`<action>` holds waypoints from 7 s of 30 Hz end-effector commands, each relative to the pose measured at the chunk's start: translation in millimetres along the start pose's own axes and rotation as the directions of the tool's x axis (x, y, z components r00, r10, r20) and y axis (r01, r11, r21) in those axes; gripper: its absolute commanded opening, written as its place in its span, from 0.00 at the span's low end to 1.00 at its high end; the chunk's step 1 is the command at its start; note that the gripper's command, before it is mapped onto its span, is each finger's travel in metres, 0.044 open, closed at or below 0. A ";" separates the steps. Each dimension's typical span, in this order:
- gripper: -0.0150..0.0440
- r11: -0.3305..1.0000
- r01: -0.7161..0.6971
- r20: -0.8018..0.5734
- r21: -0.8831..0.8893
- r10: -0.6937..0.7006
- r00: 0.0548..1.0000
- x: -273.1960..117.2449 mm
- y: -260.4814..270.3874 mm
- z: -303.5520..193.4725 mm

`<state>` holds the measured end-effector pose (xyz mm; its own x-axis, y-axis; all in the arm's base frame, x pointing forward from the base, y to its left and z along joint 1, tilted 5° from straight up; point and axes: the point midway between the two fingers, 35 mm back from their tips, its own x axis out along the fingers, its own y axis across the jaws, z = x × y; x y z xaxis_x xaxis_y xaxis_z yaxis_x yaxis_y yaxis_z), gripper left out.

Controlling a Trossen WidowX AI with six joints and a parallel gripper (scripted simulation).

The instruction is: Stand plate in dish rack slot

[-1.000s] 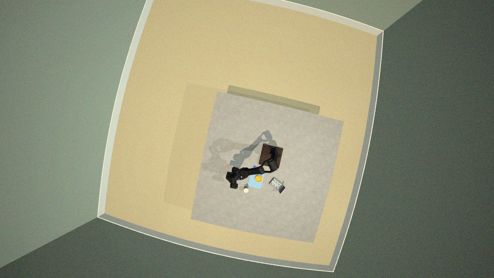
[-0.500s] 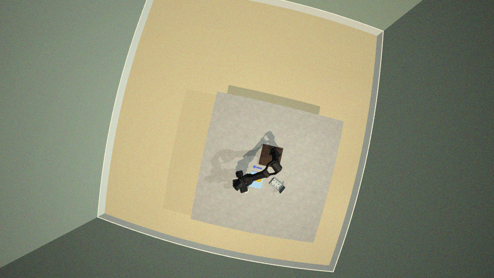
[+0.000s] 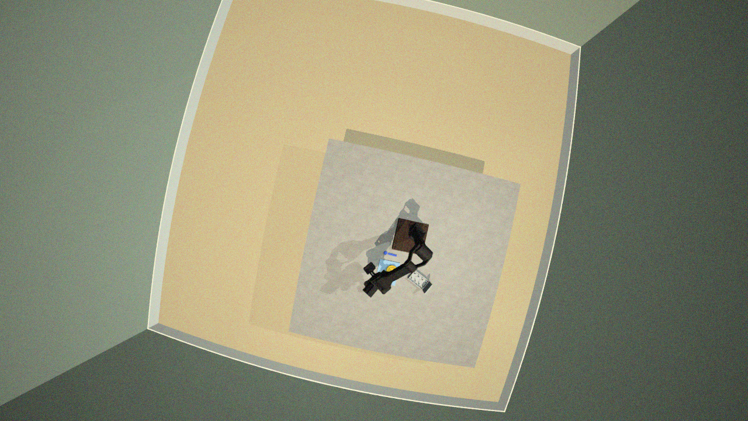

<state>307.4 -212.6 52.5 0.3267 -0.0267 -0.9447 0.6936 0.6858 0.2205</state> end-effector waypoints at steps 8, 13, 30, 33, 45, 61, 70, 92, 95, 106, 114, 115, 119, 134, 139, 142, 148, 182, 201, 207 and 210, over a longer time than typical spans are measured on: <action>0.93 0.944 0.019 -0.152 -0.329 -0.073 0.986 -17.6 28.8 -41.1; 0.93 0.885 0.000 -0.216 -0.466 -0.114 0.970 -27.7 38.3 -61.3; 0.93 0.796 -0.039 -0.280 -0.603 -0.165 0.946 -33.6 45.1 -85.1; 0.93 0.796 -0.039 -0.280 -0.603 -0.165 0.946 -28.9 44.5 -86.1; 0.93 0.796 -0.040 -0.280 -0.603 -0.165 0.946 -10.5 41.3 -91.1; 0.93 0.797 -0.040 -0.280 -0.603 -0.165 0.946 12.7 36.2 -100.0; 0.89 0.797 -0.040 -0.280 -0.603 -0.165 0.946 14.7 35.7 -101.0; 0.37 0.791 -0.043 -0.275 -0.610 -0.160 0.948 -8.4 43.9 -85.9; 0.25 0.790 -0.043 -0.272 -0.611 -0.159 0.949 -19.4 47.2 -79.6; 0.25 0.794 -0.039 -0.269 -0.607 -0.160 0.950 -58.4 56.1 -60.9; 0.25 0.795 -0.038 -0.272 -0.606 -0.161 0.949 -85.4 61.7 -50.5; 0.25 0.795 -0.038 -0.272 -0.605 -0.162 0.949 -88.4 62.3 -49.3; 0.25 0.795 -0.038 -0.274 -0.605 -0.163 0.948 -100.6 64.8 -44.9; 0.25 0.796 -0.038 -0.278 -0.604 -0.166 0.946 -141.6 72.0 -33.4; 0.25 0.823 -0.024 -0.279 -0.568 -0.165 0.946 -143.5 80.5 -42.5; 0.25 0.873 0.006 -0.280 -0.488 -0.164 0.946 -146.9 96.0 -62.4; 0.25 0.947 0.066 -0.284 -0.315 -0.161 0.945 -153.8 119.9 -104.2; 0.25 0.909 -0.340 -0.184 -0.242 0.302 0.936 -59.7 179.8 -74.9; 0.25 0.713 -0.591 -0.087 -0.377 0.608 0.789 -17.3 196.2 -53.5; 0.25 0.632 -0.638 -0.063 -0.440 0.687 0.724 -11.2 196.3 -51.1; 0.25 0.588 -0.656 -0.055 -0.472 0.723 0.688 -9.1 195.8 -51.5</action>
<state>407.3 -40.9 93.7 0.6719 0.4928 -0.5529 -0.0418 0.7705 0.6361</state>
